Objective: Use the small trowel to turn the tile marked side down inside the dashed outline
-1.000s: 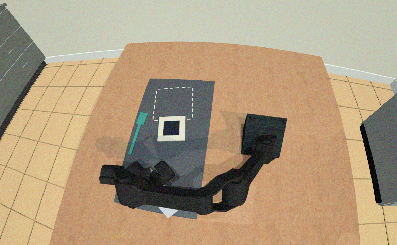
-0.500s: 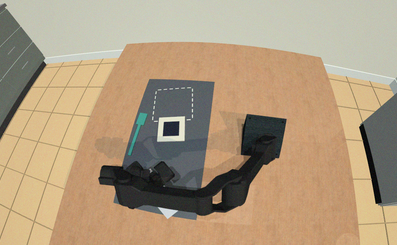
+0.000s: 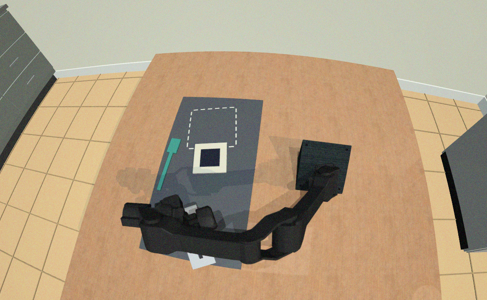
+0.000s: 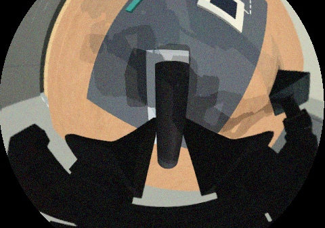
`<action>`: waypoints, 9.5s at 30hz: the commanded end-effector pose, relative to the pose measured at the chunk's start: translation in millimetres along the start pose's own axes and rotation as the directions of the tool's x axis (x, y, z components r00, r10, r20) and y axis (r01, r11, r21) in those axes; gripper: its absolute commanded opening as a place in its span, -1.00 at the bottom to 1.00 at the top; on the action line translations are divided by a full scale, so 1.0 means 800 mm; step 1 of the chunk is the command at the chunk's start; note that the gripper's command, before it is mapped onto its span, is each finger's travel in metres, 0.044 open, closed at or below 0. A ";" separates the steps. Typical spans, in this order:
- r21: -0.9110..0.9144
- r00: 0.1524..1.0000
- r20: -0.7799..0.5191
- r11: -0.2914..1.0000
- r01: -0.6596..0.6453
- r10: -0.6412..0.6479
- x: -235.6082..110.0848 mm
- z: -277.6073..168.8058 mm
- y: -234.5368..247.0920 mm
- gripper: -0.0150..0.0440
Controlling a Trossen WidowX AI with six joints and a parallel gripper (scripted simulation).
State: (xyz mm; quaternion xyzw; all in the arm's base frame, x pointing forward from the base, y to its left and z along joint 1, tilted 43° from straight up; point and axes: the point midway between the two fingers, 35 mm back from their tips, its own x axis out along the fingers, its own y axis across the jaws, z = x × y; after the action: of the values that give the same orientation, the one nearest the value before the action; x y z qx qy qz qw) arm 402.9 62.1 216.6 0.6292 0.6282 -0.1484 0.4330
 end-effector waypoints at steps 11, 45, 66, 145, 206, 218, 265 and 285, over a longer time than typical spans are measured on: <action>0.434 1.000 -0.001 0.901 0.001 -0.001 0.000 0.000 0.000 -0.05; 0.734 1.000 -0.001 0.679 0.002 -0.001 0.000 0.000 0.000 0.42; 0.815 1.000 -0.004 0.580 -0.002 0.010 -0.051 0.000 -0.003 0.42; -0.850 0.854 0.443 0.430 0.303 0.274 -0.017 -0.029 -0.035 0.53; -0.468 0.648 0.545 -0.449 0.762 0.532 0.007 -0.005 -0.039 0.53; -0.468 0.648 0.545 -0.448 0.762 0.533 0.022 0.008 -0.026 0.53; -0.467 0.647 0.547 -0.448 0.762 0.530 -0.040 0.018 -0.018 -0.49; -0.421 0.677 0.368 -0.535 0.732 0.637 -0.024 0.099 -0.050 -0.49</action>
State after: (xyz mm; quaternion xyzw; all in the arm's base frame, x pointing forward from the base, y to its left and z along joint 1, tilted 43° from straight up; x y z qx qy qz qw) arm 394.0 -1.0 179.6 -0.3024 0.2205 0.2137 0.9024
